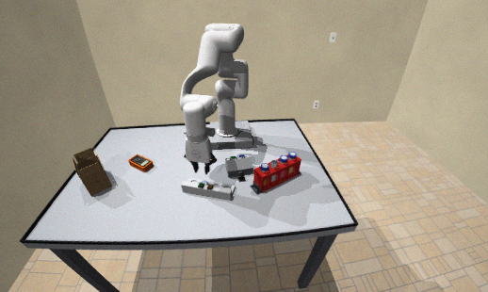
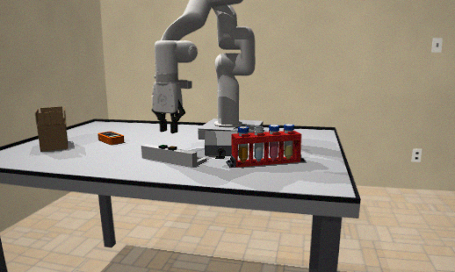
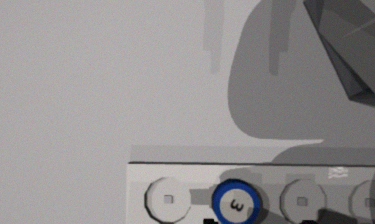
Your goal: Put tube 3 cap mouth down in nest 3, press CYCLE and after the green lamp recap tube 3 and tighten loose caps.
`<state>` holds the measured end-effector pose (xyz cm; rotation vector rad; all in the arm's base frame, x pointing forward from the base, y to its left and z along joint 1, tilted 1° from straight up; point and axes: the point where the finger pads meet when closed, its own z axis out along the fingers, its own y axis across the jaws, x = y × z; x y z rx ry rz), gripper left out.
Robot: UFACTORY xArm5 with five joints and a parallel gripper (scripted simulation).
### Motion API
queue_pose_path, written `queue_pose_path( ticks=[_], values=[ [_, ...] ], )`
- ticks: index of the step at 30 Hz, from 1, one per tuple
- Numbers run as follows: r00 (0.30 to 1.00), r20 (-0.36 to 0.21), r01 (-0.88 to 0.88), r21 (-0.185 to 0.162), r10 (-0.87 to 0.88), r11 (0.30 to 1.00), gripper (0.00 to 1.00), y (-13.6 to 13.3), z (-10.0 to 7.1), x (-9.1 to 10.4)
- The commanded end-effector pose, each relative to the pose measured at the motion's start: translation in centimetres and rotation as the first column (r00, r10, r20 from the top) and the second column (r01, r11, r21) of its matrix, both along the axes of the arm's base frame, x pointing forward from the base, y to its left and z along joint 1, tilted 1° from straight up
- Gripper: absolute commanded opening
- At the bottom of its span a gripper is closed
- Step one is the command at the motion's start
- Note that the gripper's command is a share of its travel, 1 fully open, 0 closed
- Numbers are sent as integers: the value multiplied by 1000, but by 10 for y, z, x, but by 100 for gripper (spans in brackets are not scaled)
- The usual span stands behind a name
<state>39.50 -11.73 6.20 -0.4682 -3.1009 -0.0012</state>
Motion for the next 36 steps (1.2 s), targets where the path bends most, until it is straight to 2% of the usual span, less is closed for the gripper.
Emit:
queue_pose_path(
  ticks=[1,9,15,16,17,19,23,29,31,33,36],
  values=[
    [1000,7,0,9,0,1000,46,-1,22,1],
    [1000,7,0,9,0,1000,46,-1,62,1],
    [1000,7,0,9,0,1000,46,-1,65,1],
    [997,6,83,9,-83,996,0,6,63,-3],
    [986,5,166,9,-166,986,0,12,61,-8],
    [952,3,305,8,-305,952,0,25,57,-17],
    [890,1,456,8,-456,890,0,38,53,-26],
    [733,-2,680,6,-680,733,0,60,47,-42],
    [733,-2,680,6,-680,733,0,60,47,-42],
    [607,-3,795,5,-795,607,0,74,43,-51],
    [505,-4,863,4,-863,505,0,84,40,-58]
  ],
)
